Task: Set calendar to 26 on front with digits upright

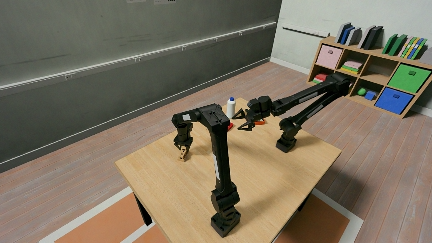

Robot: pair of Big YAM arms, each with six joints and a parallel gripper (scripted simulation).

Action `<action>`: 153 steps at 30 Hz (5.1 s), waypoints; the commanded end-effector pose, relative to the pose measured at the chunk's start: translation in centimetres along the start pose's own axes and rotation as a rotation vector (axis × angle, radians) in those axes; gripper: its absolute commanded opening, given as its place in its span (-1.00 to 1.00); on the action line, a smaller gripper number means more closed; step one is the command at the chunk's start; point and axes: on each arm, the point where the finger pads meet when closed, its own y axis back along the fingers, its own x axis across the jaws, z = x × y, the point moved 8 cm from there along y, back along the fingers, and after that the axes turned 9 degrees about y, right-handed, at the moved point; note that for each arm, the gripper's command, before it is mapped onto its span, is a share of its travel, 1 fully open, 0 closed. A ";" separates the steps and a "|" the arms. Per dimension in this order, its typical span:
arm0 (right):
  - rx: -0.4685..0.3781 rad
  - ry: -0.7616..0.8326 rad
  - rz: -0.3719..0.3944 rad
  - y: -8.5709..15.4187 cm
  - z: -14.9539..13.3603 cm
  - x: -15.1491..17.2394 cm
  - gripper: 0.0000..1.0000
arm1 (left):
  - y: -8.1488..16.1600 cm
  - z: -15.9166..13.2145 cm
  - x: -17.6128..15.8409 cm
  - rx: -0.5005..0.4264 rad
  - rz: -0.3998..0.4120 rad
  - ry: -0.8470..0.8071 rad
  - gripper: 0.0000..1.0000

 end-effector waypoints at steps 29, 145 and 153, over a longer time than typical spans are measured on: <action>-0.015 -0.010 -0.006 -0.1 0.7 -0.2 1.00 | 3.7 -1.3 0.3 -0.036 0.025 0.010 0.06; -0.032 0.018 0.088 -16.2 -0.6 4.5 1.00 | 0.0 -16.0 4.0 -0.013 0.013 0.018 -0.52; -0.032 0.018 0.088 -16.2 -0.6 4.5 1.00 | -0.8 -16.1 3.8 -0.013 0.012 0.027 -0.52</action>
